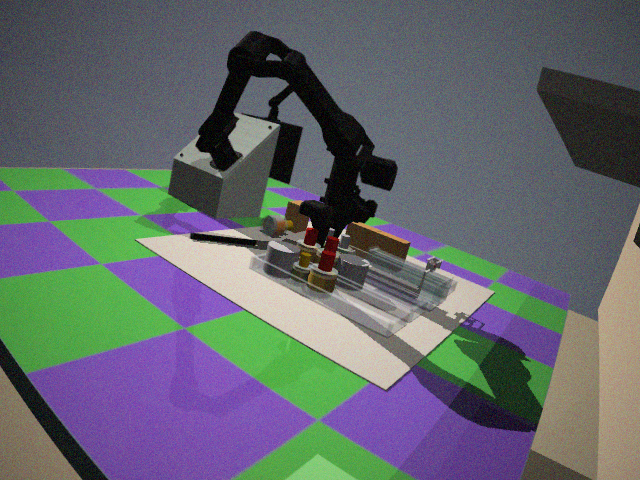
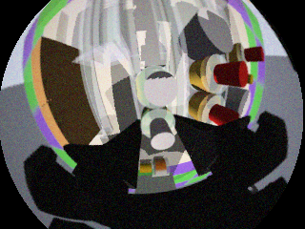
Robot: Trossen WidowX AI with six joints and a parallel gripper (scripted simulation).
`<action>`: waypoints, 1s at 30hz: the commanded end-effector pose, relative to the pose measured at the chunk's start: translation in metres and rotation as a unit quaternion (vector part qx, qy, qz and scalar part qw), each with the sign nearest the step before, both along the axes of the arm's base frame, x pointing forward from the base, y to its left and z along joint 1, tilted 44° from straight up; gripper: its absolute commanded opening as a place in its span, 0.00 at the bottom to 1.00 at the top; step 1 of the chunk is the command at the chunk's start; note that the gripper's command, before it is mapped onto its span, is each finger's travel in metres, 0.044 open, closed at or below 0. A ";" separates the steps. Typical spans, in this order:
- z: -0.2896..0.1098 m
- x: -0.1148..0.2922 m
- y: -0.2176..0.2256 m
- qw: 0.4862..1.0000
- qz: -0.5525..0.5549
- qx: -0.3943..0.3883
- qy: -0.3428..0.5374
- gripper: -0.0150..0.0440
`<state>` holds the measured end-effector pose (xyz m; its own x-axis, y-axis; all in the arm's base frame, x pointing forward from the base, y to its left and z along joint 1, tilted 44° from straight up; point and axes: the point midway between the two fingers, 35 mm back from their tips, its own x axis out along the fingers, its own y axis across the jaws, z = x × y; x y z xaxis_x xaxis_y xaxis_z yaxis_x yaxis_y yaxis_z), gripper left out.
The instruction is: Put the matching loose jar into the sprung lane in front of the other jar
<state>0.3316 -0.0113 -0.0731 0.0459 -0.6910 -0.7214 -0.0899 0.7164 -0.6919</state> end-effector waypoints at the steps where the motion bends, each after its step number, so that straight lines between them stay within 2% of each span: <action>1: 0.000 0.000 0.000 1.000 -0.002 -0.001 -0.001 0.76; 16: 0.014 -0.004 0.014 1.000 -0.002 0.000 -0.001 0.76; 30: 0.015 -0.048 0.012 1.000 -0.001 0.000 0.000 0.76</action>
<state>0.2958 0.0018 -0.0574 0.0476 -0.6923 -0.7201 -0.0899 0.7150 -0.6933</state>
